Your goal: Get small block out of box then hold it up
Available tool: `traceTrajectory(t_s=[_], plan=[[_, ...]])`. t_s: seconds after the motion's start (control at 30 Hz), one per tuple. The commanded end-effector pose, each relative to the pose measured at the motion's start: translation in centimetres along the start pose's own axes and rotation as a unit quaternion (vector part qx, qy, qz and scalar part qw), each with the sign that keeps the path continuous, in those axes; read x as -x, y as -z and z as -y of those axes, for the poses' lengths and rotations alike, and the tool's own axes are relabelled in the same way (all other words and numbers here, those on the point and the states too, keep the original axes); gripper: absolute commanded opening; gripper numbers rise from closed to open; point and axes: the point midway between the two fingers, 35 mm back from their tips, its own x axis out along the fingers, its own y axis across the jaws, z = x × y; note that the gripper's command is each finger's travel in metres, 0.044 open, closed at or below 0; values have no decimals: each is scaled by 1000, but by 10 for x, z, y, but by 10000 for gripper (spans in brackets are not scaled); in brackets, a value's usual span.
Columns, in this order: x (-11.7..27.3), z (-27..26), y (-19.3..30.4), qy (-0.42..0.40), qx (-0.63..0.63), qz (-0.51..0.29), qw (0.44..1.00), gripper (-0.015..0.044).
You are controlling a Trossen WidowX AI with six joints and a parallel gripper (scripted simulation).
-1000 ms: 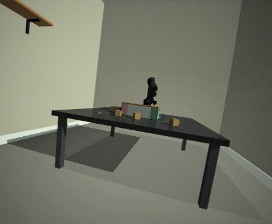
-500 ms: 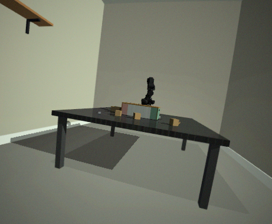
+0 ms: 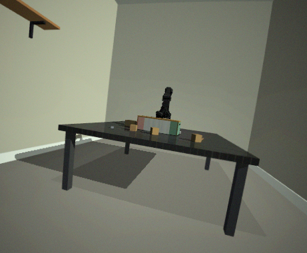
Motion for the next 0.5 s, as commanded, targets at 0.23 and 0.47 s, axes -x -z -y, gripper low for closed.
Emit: traceTrajectory(t_s=[0.23, 0.47], plan=[[-10, -2, 26, -2, 3, -3, 1000, 400], [-15, -2, 41, -2, 3, -4, 1000, 400]])
